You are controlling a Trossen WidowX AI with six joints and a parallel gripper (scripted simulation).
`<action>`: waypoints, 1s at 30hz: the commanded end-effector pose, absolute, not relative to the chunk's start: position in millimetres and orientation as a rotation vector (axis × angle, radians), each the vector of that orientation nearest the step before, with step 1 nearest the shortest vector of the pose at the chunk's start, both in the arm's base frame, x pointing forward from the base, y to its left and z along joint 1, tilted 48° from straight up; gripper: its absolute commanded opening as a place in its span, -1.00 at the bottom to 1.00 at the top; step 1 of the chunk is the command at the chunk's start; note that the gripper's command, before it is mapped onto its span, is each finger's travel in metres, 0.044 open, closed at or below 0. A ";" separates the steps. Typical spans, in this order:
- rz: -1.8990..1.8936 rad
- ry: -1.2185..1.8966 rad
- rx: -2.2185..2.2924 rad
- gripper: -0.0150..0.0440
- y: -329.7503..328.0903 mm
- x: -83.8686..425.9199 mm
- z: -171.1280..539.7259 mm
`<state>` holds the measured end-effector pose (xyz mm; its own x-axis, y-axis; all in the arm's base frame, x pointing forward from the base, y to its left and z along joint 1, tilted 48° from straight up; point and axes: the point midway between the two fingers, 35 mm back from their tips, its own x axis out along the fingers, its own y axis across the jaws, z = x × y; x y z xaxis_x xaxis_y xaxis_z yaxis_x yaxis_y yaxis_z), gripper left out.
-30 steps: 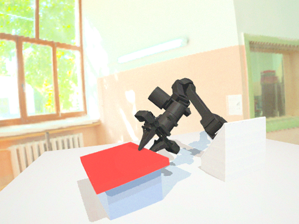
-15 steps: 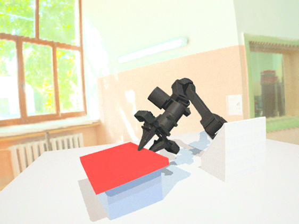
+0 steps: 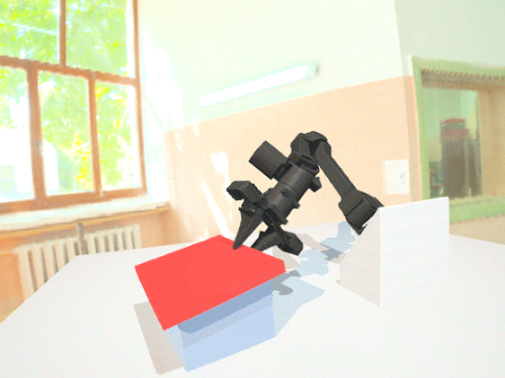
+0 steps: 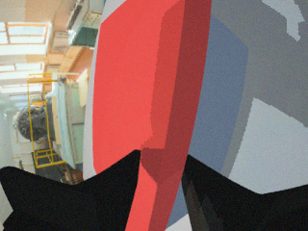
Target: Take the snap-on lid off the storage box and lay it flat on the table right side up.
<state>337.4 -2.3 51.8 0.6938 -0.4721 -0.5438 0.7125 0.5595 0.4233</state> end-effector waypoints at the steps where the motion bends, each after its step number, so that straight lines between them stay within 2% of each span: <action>1: -0.723 0.387 0.672 -0.49 1.0 339.8 57.0; 30: -0.722 0.388 0.673 -0.49 28.9 358.1 80.5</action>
<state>354.1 25.8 76.9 0.6939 -0.4719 -0.5439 0.7127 0.5582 0.4248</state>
